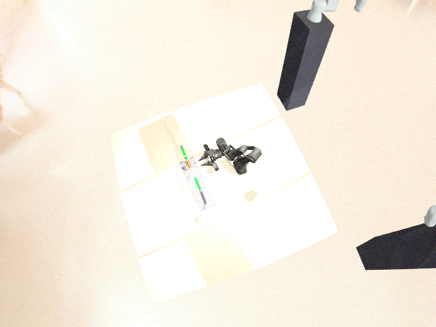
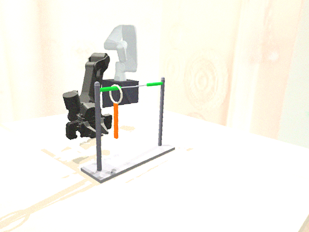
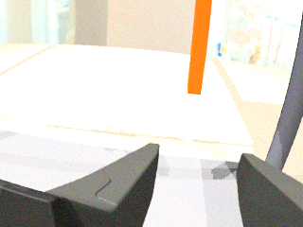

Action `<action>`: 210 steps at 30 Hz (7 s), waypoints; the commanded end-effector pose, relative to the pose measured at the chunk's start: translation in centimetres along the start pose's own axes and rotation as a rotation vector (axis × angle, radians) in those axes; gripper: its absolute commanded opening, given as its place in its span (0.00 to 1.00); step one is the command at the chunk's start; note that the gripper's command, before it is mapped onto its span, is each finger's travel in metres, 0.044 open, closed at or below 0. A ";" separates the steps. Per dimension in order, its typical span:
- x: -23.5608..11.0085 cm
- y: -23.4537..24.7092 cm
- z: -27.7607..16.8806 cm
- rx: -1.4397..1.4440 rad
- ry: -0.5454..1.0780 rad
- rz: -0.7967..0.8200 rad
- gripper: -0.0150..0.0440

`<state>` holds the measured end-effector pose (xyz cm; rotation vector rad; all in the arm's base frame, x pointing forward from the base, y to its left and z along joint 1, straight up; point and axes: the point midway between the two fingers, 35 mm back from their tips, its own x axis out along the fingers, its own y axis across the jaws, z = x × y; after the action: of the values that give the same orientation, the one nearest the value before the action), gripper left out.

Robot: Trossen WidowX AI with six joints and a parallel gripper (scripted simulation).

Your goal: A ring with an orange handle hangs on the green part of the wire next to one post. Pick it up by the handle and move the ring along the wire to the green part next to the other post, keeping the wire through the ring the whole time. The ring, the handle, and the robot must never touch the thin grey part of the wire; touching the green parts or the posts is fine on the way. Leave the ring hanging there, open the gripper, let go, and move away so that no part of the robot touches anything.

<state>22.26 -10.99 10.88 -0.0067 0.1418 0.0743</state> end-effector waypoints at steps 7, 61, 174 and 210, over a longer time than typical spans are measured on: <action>2.5 0.2 3.3 -0.010 -0.063 -0.002 0.53; 10.0 0.2 3.9 -0.009 -0.070 -0.002 0.53; 9.8 4.7 5.8 -0.038 -0.074 0.020 0.00; 9.8 8.9 5.7 0.008 -0.078 0.035 0.00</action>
<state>32.15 -1.61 15.13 -0.0037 0.0636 0.1136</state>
